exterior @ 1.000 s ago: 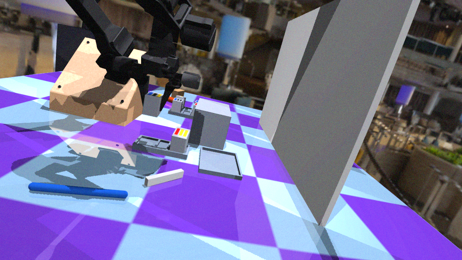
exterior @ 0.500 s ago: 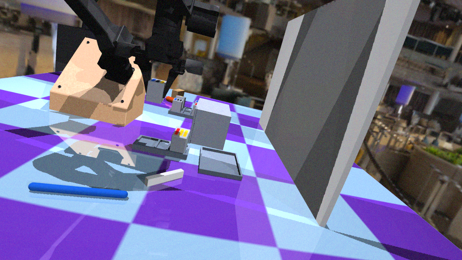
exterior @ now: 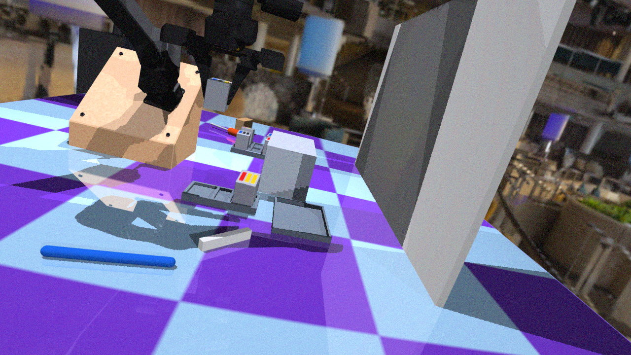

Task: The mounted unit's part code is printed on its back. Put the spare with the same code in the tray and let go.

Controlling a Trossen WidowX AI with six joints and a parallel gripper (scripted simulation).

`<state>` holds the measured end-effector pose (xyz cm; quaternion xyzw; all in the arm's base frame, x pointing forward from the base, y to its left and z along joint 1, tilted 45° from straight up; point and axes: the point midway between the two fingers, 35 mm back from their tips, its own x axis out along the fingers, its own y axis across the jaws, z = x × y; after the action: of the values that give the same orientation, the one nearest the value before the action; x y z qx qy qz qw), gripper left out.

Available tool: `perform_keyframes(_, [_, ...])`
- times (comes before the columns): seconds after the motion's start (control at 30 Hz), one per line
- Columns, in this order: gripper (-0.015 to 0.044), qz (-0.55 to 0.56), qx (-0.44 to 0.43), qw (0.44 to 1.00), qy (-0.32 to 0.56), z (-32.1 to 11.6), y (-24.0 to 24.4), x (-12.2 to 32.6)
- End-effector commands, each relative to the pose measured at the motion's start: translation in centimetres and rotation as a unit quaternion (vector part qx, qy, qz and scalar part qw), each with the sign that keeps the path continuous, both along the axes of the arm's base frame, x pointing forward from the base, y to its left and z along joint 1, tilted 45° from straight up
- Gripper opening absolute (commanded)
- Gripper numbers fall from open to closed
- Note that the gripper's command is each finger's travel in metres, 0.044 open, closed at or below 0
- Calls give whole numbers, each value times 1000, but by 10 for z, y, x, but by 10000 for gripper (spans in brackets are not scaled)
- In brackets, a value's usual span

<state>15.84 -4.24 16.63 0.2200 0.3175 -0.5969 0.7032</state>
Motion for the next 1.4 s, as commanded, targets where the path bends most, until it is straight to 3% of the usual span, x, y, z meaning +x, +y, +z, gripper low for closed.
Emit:
perform_keyframes(0.0, [0,-2,1,1000,-2,5,4,10])
perform_keyframes(1.13, [0,-16,3,1000,-24,20,11,173])
perform_keyframes(1.37, [0,-17,3,1000,-25,18,10,181])
